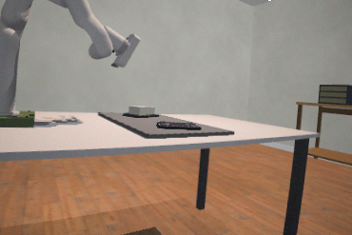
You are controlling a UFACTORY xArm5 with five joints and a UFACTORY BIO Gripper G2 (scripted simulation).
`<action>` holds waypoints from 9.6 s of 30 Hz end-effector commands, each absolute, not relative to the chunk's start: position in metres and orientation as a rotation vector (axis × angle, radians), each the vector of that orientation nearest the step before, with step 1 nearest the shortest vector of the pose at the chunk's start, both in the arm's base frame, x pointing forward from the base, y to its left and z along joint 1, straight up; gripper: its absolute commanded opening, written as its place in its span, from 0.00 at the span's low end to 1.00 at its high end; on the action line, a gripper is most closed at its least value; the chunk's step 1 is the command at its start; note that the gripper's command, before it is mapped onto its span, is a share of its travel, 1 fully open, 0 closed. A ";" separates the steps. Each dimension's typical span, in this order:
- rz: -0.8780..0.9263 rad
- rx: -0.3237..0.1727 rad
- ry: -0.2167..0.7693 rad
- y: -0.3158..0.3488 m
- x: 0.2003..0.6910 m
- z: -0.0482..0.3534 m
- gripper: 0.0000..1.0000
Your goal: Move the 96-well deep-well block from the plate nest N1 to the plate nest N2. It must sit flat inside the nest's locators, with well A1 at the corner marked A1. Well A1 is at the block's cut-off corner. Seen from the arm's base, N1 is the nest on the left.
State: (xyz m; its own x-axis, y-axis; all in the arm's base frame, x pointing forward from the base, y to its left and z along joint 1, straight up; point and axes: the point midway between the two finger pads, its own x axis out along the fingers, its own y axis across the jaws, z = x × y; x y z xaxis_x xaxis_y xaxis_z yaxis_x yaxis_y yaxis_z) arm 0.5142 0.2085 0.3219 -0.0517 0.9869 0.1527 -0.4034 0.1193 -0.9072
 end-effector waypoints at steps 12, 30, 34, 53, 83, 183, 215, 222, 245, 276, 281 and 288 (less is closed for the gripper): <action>1.218 -0.605 -0.943 0.198 0.535 0.346 0.37; 0.938 -0.323 -0.727 0.161 0.575 0.374 0.37; 0.852 -0.261 -0.662 0.148 0.584 0.378 0.37; 0.501 -0.085 -0.390 0.091 0.597 0.377 0.37; -0.003 -0.003 -0.012 0.010 0.554 0.341 0.37; 0.431 -0.005 -0.011 0.180 0.636 0.096 0.37; 0.431 -0.005 -0.011 0.180 0.637 0.059 0.37; 0.431 -0.005 -0.011 0.180 0.637 0.049 0.37; 0.431 -0.005 -0.011 0.180 0.637 0.036 0.37; 0.431 -0.005 -0.011 0.180 0.637 0.018 0.37; 0.431 -0.005 -0.011 0.180 0.637 0.016 0.37; 0.431 -0.005 -0.011 0.180 0.637 0.016 0.37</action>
State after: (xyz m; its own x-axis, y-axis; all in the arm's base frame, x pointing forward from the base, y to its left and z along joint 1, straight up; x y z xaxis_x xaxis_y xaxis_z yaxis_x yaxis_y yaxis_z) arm 0.6359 0.1794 0.0140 0.9084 0.4181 0.0068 -0.4181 0.9084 -0.0014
